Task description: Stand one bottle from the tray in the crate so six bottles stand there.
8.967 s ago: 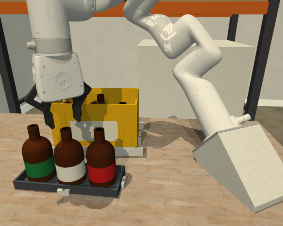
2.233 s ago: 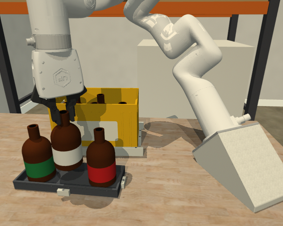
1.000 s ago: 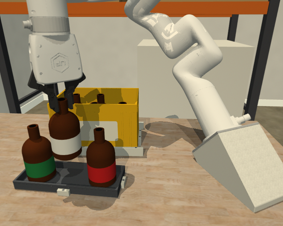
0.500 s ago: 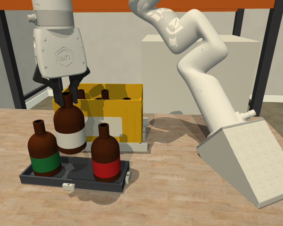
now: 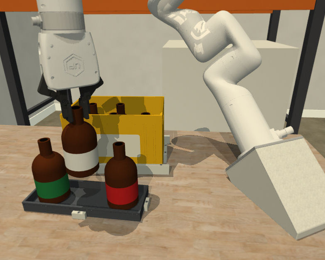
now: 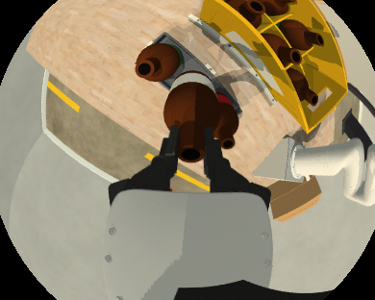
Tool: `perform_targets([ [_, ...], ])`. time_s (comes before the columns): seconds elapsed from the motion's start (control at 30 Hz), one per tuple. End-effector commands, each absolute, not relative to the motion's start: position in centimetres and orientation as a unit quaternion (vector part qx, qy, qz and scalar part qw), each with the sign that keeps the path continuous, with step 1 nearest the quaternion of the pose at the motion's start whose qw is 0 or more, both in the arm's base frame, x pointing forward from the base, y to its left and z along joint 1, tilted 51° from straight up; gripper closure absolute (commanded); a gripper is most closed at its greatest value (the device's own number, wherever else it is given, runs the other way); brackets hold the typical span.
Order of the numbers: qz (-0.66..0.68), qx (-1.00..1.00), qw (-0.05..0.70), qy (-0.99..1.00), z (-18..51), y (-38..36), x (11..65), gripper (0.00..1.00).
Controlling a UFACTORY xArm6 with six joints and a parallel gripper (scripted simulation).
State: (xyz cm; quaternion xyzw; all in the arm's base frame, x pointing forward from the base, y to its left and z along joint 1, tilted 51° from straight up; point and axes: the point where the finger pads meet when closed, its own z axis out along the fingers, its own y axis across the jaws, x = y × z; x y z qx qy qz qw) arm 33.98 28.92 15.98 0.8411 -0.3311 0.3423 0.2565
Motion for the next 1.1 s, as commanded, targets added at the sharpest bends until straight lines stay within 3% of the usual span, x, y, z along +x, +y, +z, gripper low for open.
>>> perform_targets([
  [0.0, 0.343, 0.842, 0.255, -0.331, 16.1, 29.1, 34.0, 1.00],
  [1.07, 0.343, 0.842, 0.255, -0.331, 17.8, 30.8, 32.9, 1.00],
])
